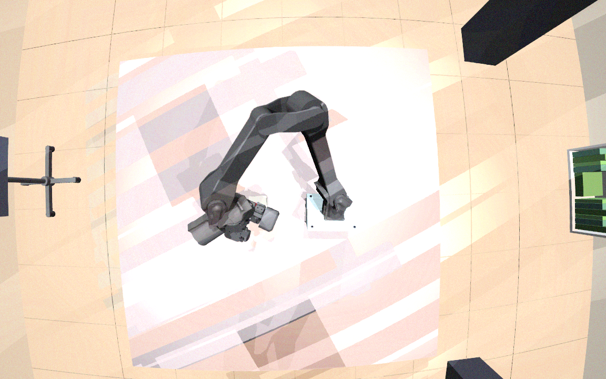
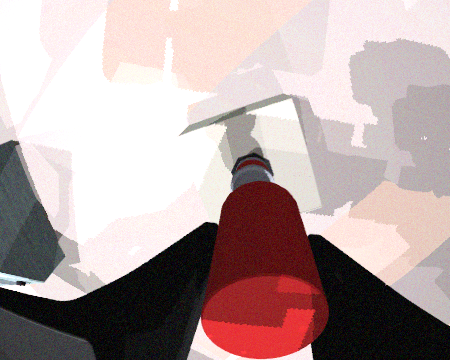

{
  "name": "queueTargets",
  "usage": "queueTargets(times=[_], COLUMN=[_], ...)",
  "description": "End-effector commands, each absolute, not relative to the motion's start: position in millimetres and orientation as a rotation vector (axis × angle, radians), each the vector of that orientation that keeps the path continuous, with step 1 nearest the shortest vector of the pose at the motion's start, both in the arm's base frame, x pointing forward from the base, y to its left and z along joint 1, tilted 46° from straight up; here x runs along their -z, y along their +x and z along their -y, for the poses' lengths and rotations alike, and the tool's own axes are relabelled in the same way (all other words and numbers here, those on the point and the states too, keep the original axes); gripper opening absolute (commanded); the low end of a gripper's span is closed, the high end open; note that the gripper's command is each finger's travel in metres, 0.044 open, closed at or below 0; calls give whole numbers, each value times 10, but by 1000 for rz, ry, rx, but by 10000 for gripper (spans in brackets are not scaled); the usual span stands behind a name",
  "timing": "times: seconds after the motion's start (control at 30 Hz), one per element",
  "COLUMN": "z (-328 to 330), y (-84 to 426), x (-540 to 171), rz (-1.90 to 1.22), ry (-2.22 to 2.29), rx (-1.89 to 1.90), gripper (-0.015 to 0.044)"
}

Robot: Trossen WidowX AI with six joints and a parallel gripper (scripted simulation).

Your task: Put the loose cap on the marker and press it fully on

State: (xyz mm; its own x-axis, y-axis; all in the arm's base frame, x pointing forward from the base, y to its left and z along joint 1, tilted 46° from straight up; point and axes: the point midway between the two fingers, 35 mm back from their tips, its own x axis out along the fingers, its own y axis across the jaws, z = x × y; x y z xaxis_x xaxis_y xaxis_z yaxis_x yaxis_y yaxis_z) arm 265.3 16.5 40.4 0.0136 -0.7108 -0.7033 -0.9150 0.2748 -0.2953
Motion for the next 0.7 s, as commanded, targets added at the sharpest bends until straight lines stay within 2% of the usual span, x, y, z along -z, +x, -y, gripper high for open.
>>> queueTargets(times=[0.0,0.67], z=[-99,94], y=[2642,2632], x=[-342,-170], rz=[-1750,-1752], ry=[-1498,-1500], rx=[-324,-320], gripper=[0,0])
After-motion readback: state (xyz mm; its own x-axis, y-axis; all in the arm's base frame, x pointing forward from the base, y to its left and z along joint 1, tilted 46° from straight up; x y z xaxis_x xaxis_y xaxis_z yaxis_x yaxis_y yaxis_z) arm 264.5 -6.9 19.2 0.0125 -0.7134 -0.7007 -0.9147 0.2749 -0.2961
